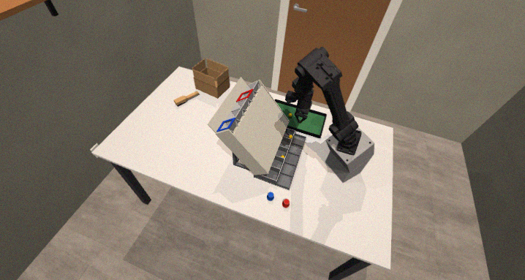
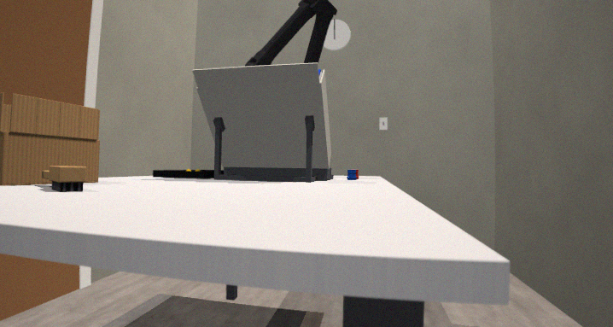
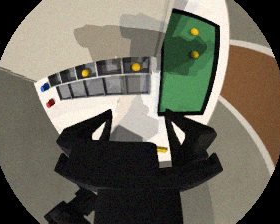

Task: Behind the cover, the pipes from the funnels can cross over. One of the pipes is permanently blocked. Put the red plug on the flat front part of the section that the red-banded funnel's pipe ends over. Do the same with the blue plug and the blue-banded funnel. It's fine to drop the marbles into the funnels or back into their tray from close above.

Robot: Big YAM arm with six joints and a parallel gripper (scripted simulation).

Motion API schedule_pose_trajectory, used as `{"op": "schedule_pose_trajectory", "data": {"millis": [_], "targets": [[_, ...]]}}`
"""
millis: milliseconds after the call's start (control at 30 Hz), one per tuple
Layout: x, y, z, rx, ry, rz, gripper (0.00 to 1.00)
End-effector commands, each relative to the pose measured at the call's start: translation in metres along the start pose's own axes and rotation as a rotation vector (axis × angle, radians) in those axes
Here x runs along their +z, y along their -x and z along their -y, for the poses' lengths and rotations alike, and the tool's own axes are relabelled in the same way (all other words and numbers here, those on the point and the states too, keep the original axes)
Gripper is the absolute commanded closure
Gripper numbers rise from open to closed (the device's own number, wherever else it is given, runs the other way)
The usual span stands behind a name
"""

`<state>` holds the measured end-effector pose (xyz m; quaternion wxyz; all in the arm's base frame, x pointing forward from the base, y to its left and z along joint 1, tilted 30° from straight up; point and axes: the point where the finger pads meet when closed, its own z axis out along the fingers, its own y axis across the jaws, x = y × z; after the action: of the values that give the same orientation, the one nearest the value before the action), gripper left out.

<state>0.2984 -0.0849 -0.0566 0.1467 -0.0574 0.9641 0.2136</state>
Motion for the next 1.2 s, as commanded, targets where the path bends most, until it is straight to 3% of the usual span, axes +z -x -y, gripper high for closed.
{"op": "schedule_pose_trajectory", "data": {"millis": [0, 533, 1167], "targets": [[0.002, 0.007, 0.017, 0.001, -0.009, 0.013, 0.2], [0.029, 0.073, 0.131, -0.005, -0.005, 0.009, 0.2], [0.039, 0.095, 0.176, -0.008, -0.015, 0.021, 0.2]]}}
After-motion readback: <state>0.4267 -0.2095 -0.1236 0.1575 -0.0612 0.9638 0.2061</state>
